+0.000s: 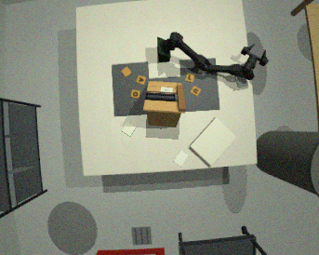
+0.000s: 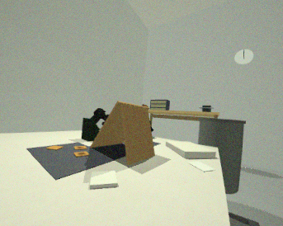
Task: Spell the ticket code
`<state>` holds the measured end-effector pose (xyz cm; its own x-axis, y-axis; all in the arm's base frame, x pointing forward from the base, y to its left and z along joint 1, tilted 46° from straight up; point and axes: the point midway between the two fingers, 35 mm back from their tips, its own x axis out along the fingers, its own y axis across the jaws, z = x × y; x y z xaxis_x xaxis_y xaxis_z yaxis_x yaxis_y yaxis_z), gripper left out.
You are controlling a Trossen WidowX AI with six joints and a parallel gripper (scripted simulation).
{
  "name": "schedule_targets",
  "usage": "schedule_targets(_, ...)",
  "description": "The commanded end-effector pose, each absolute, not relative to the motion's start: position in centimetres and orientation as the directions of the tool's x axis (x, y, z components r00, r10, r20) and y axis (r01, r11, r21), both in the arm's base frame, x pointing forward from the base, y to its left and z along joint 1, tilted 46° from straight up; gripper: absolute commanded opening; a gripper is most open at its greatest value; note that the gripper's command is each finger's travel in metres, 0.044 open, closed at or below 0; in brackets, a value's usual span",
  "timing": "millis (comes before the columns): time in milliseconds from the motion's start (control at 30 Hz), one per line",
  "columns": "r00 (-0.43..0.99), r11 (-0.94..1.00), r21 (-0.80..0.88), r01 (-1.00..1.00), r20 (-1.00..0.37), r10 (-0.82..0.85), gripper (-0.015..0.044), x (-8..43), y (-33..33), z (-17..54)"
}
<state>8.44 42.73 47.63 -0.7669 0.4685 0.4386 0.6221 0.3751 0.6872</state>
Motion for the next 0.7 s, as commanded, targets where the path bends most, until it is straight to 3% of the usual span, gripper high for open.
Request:
schedule_targets(0, -0.767, 0.370, 0.690, 0.622, 0.442, 0.464, 0.0426, 8.3, 42.6, 47.8)
schedule_targets(333, -0.769, 0.115, 0.764, 0.635, 0.612, 0.184, 0.0440, 0.7, 31.9, 56.8)
schedule_targets(667, -0.687, -0.120, 0.681, 0.723, 0.688, -0.233, 0.0440, -5.0, 15.5, 61.8)
